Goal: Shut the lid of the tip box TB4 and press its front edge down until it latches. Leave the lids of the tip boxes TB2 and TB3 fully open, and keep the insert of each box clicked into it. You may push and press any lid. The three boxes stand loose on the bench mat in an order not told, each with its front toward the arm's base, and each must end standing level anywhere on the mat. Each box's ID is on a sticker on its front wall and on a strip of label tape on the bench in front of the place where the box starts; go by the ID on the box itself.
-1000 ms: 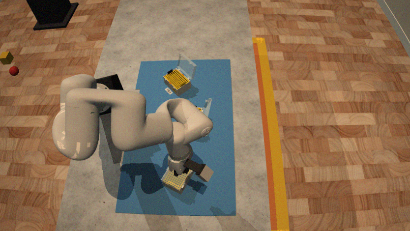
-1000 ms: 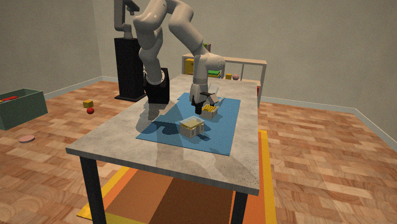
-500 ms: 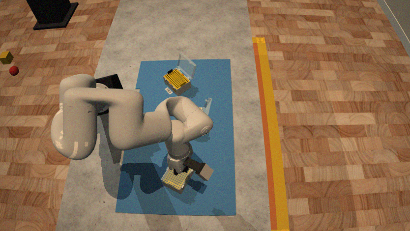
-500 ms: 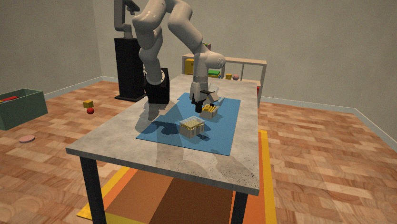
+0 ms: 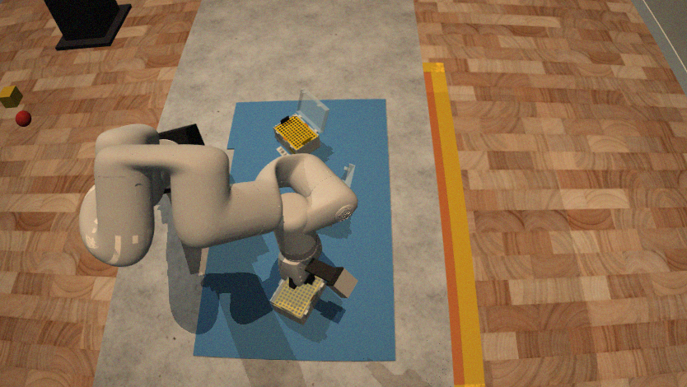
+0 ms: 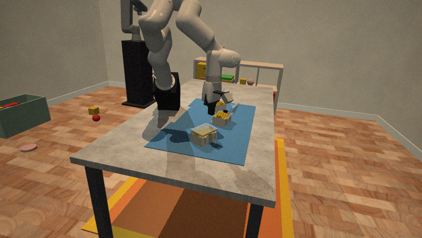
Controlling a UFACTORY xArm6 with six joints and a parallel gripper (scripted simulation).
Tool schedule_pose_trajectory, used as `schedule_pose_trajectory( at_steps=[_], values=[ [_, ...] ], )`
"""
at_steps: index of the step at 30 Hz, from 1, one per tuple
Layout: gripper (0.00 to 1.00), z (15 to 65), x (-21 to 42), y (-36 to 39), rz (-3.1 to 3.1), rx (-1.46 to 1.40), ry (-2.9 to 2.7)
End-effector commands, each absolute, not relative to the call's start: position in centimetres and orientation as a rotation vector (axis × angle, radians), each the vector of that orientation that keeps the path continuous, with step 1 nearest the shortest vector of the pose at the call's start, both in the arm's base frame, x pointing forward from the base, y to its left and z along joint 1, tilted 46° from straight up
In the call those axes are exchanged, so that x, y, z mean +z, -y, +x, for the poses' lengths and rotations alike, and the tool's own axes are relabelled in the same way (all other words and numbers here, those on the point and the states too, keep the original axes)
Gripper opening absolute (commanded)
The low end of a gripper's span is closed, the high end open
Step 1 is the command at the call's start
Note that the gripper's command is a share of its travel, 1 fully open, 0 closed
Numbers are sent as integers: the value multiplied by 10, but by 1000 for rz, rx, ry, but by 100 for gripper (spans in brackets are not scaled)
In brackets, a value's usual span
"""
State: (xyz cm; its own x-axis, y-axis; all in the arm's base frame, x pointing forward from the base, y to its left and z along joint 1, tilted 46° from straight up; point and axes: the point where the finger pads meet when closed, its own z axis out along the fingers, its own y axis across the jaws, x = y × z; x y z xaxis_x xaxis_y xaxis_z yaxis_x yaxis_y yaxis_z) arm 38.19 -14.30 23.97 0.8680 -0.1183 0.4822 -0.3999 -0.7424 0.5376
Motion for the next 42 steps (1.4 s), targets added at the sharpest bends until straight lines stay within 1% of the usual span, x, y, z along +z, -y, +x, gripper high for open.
schedule_pose_trajectory(
  at_steps=[1,8,42],
  values=[
    [0,380,245,138,2377,563,373],
    [0,377,254,130,2377,563,373],
    [0,377,254,130,2377,562,373]
  ],
)
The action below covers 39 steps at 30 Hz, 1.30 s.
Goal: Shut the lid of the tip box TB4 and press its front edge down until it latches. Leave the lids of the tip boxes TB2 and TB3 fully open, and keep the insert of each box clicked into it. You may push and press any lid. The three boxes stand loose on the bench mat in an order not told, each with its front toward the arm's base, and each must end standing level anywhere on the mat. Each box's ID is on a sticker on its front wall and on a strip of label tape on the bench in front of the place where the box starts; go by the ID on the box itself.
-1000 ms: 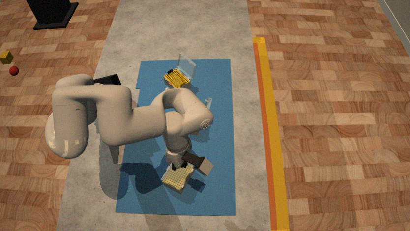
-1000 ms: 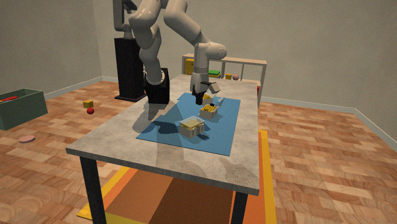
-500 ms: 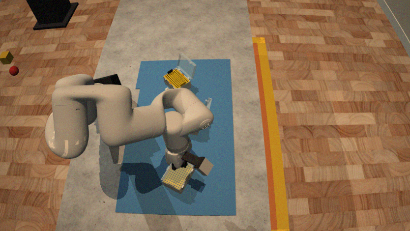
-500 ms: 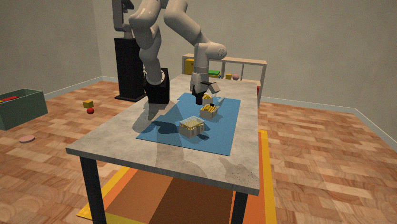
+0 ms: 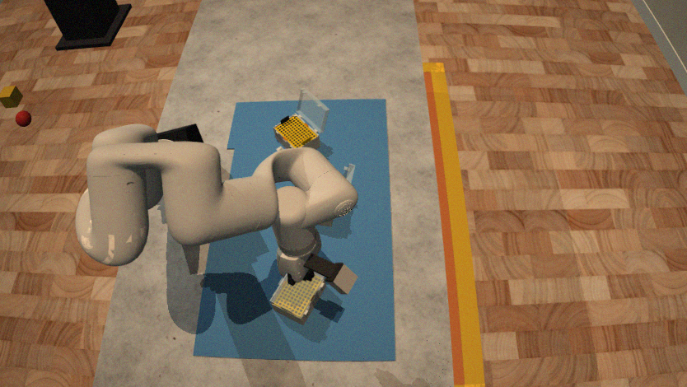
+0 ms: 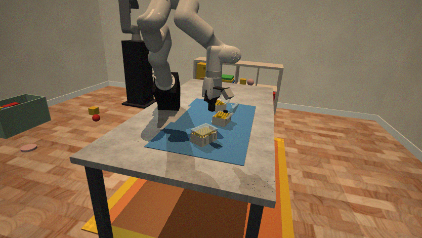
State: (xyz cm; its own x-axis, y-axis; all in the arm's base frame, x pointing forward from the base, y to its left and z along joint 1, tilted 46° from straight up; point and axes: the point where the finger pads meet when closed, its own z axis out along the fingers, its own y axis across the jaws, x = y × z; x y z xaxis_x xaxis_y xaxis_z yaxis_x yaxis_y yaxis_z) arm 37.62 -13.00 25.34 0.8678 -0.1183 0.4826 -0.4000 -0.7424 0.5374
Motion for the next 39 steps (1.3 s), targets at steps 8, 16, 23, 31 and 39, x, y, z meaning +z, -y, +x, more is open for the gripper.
schedule_pose_trajectory(
  at_steps=[8,16,23,31,39],
  values=[
    [0,373,245,134,2377,563,373],
    [0,364,228,142,2377,562,373],
    [0,359,217,147,2377,562,373],
    [0,351,199,156,2377,562,373],
    [0,344,185,162,2377,562,373]
  ],
)
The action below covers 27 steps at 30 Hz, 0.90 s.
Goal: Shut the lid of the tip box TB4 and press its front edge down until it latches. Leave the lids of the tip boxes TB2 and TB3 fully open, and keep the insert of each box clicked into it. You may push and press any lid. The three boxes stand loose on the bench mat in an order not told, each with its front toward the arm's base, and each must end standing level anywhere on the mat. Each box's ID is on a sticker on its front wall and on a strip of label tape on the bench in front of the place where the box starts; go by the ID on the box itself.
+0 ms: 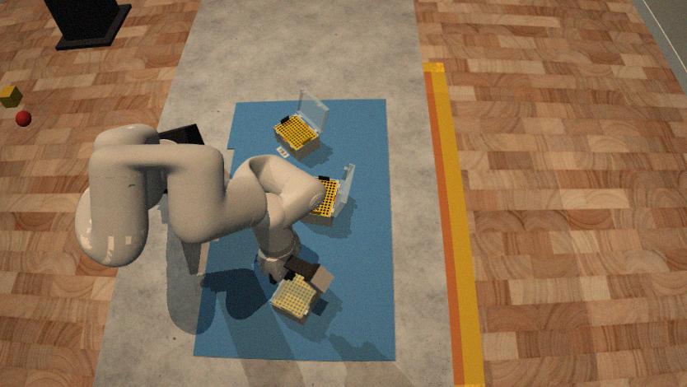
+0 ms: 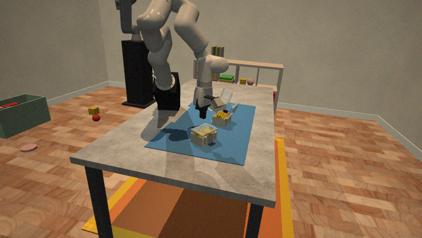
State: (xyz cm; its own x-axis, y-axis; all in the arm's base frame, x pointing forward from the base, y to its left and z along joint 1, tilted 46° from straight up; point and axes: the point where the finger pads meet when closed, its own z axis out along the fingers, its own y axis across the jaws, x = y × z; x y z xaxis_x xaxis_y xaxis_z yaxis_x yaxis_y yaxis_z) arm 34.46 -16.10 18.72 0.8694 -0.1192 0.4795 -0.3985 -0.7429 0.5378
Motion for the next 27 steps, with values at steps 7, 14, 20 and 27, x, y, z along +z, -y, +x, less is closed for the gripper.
schedule_pose_trajectory(
  at_steps=[7,14,20,27],
  values=[
    [0,337,170,169,2377,562,373],
    [0,336,167,171,2377,562,373],
    [0,336,167,171,2377,562,373],
    [0,338,161,176,2377,562,373]
  ],
)
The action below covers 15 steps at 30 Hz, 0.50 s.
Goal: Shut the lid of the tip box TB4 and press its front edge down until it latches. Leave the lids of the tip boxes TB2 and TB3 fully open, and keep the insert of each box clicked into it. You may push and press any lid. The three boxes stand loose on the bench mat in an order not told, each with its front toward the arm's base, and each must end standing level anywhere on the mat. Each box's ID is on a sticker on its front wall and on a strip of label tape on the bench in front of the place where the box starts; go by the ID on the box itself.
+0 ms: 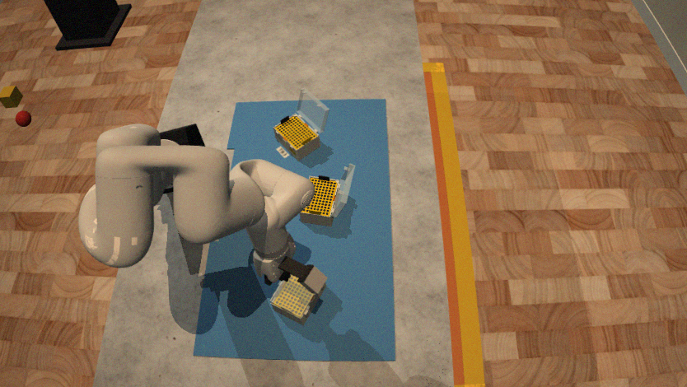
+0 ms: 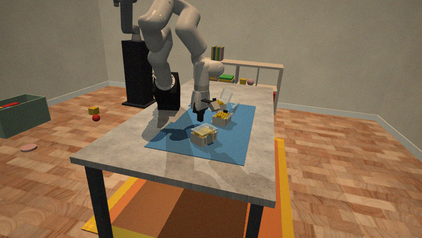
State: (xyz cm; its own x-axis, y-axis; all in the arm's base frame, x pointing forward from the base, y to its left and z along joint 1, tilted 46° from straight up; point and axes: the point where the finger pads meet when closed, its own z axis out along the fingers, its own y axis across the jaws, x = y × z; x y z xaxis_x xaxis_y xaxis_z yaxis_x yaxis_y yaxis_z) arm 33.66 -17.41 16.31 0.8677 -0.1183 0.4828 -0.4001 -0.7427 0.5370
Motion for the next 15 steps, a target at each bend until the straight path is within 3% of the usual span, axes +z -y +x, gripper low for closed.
schedule_pose_trajectory(
  at_steps=[1,15],
  values=[
    [0,339,160,177,2377,562,373],
    [0,345,146,191,2377,562,373]
  ],
)
